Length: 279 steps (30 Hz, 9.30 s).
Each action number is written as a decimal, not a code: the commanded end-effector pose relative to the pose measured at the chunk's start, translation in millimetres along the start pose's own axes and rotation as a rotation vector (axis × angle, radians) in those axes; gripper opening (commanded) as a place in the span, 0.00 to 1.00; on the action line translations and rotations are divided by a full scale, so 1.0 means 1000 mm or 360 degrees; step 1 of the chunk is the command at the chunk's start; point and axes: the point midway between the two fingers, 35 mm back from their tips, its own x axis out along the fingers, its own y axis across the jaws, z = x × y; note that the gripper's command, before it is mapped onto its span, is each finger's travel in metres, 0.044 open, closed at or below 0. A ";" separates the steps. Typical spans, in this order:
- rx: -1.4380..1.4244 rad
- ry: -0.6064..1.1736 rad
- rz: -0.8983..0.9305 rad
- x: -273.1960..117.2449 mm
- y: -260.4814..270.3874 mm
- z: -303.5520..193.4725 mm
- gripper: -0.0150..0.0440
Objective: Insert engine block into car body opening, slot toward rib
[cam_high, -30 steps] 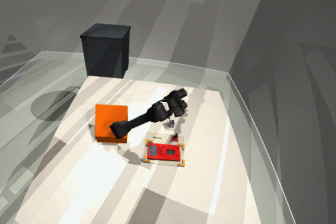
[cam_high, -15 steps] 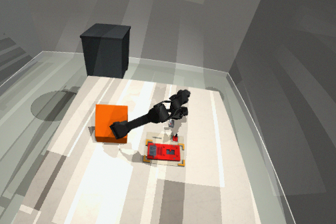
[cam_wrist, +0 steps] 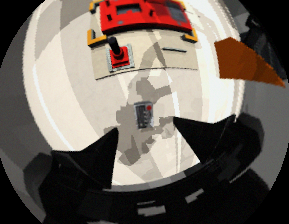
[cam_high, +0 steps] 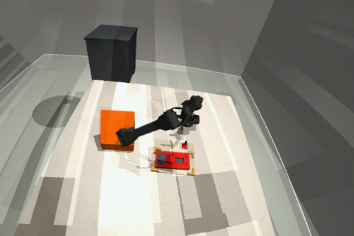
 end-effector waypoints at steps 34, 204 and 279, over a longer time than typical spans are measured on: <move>-0.0009 -0.0018 -0.0014 0.040 -0.001 0.001 0.51; -0.2655 -0.0009 -0.0039 -0.009 0.001 0.237 0.52; -0.2612 -0.0011 -0.0039 0.006 0.002 0.238 0.52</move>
